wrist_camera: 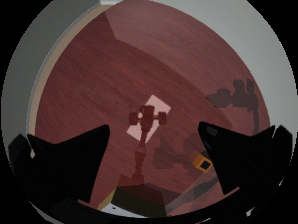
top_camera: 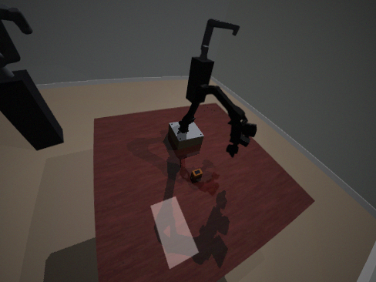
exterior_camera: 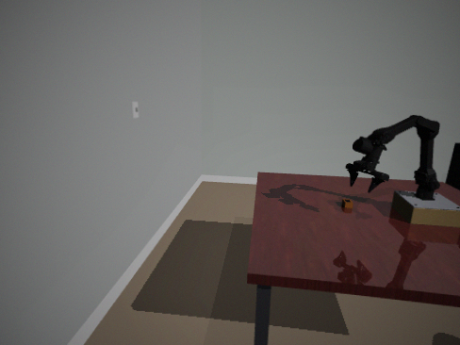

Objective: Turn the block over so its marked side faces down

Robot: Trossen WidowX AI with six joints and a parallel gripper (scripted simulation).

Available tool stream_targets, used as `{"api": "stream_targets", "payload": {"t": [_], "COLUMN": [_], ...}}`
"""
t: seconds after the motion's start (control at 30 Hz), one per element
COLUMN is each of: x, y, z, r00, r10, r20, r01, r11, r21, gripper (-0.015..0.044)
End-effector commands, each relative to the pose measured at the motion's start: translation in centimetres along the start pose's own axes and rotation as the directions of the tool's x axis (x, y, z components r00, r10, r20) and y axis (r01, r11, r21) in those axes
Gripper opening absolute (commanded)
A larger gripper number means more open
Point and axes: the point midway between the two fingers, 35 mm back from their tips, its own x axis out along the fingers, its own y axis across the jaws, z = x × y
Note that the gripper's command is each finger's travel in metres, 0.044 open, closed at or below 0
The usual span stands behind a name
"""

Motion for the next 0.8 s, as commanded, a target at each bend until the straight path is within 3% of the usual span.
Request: {"api": "stream_targets", "payload": {"t": [0.0,0.33,0.5,0.63,0.77], "x": [1.6,2.9,2.9,5.9,6.2], "y": [-5.8,-15.6,-16.3,-16.2,-16.2], "z": [-4.1,-15.6,-16.1,-17.1,-17.2], "r00": [0.993,0.949,0.947,0.947,0.947], "r10": [-0.033,0.007,0.011,0.011,0.011], "r20": [-0.111,-0.316,-0.322,-0.322,-0.322], "r01": [0.053,0.179,0.184,0.184,0.184], "r11": [0.981,0.812,0.803,0.803,0.803], "r21": [0.185,0.556,0.567,0.567,0.567], "gripper": [0.0440,0.0440,0.0440,0.0440,0.0440]}}
